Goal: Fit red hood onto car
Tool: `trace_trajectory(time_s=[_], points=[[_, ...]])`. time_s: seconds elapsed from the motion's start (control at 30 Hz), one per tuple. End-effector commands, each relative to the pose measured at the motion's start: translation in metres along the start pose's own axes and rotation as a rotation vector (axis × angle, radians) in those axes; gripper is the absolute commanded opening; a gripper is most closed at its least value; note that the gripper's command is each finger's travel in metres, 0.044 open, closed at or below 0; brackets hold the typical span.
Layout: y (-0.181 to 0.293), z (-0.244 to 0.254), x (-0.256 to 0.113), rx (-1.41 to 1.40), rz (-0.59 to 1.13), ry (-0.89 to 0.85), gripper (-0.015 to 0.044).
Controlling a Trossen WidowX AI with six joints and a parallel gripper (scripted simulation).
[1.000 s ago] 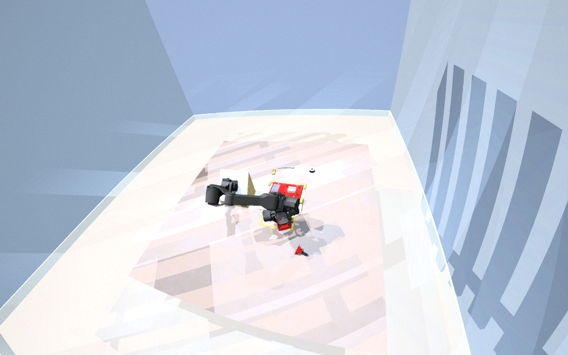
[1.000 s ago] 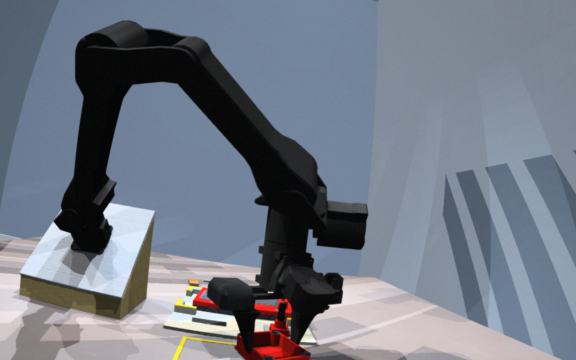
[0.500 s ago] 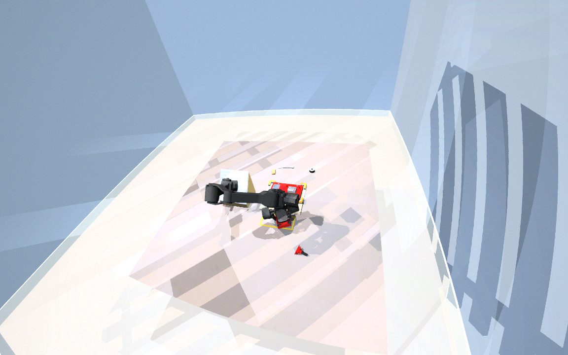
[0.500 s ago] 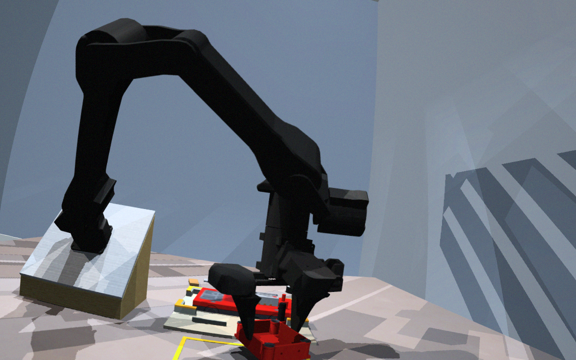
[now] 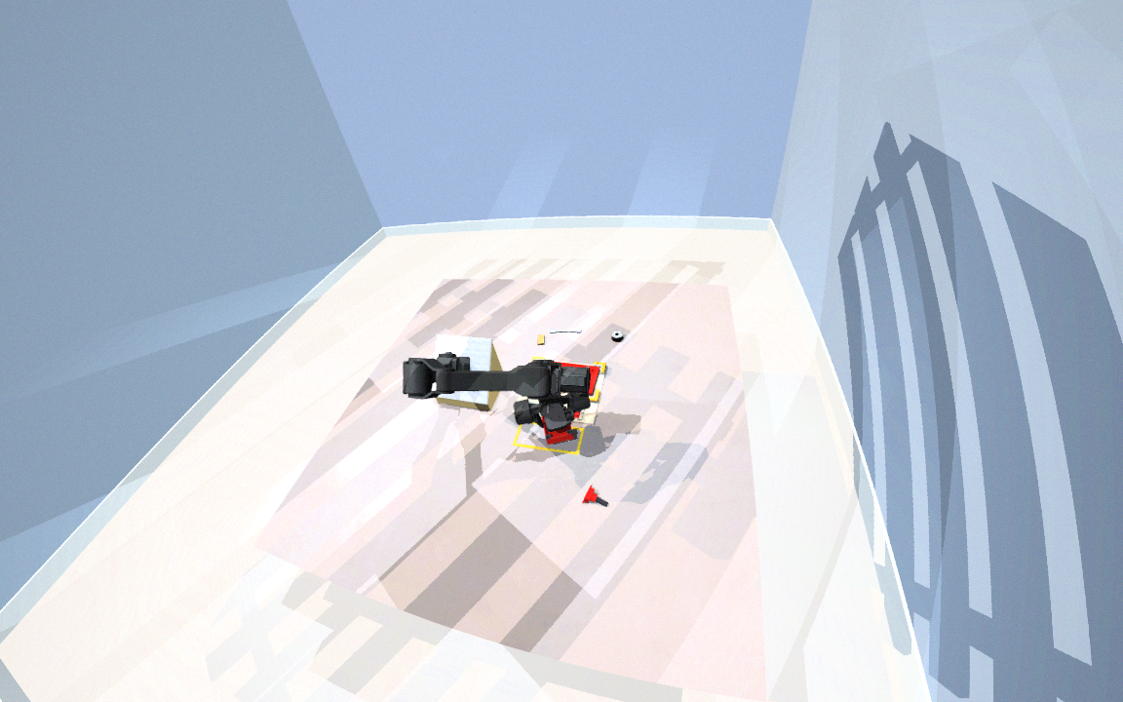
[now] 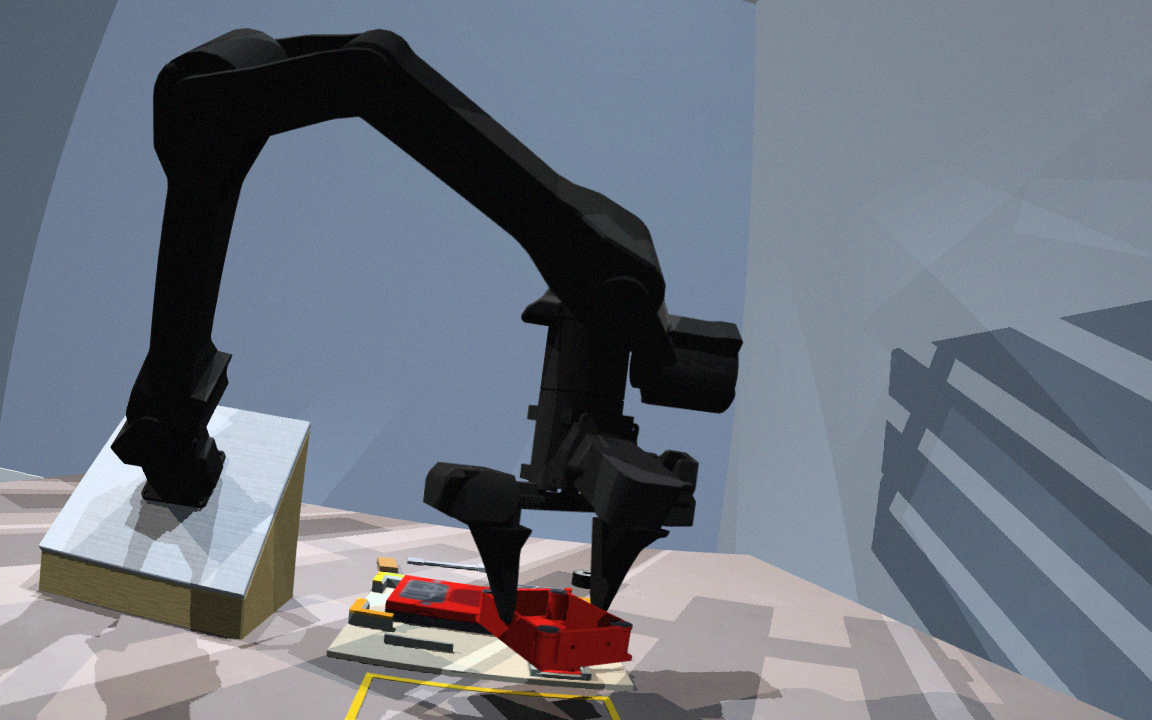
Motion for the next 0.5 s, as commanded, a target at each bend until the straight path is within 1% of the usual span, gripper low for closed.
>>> trace_trajectory(time_s=[0.0, 0.27, 0.47], points=[[-0.002, 0.0, -0.009, 0.009, -0.003, -0.002, 0.0], [-0.002, 0.0, -0.022, 0.009, -0.003, -0.002, 0.0], [0.0, 0.0, -0.02, -0.052, -0.002, -0.002, 0.0]])
Point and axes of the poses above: the point midway between the two fingers, 35 mm back from their tips, its own x axis out along the fingers, its own z axis across the jaws, y = z × x, the point moved 7 cm from there along -x, back along the fingers, and after that the axes turned 9 degrees about x, right-handed, at the moved point
